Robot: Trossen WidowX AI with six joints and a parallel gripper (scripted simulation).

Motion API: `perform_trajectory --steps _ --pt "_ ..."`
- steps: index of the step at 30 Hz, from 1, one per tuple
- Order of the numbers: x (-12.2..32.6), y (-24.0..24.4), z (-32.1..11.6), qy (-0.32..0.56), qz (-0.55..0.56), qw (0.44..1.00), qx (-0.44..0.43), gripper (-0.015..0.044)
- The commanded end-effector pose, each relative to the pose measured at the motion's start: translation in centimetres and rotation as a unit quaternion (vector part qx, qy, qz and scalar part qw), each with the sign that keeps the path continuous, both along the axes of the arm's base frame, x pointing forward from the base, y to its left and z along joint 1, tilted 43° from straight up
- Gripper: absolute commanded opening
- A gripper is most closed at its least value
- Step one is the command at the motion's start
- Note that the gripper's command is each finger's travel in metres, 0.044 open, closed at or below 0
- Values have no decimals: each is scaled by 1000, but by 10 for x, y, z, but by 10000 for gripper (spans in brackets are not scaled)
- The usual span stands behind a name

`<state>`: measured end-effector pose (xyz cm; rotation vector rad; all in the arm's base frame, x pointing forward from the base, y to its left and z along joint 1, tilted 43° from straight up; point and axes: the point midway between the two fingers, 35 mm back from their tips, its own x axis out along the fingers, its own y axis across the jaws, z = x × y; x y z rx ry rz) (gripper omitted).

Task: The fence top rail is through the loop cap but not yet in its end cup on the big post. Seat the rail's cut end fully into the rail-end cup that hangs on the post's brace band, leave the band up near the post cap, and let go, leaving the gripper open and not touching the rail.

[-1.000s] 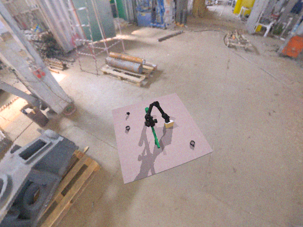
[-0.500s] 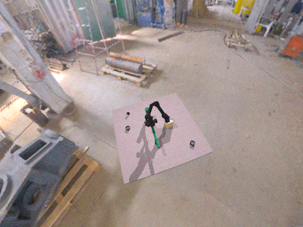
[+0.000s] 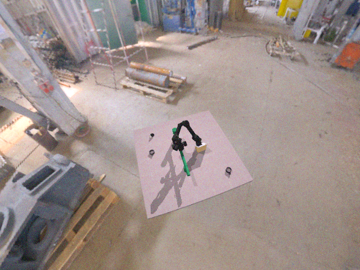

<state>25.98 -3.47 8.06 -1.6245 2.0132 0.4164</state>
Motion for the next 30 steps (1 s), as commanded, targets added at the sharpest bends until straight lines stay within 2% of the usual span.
perform_trajectory --steps 1,30 --pt "0 -2 4 -1 2 1000 -2 0" --pt "-3 -10 13 -1 2 1000 -2 0"
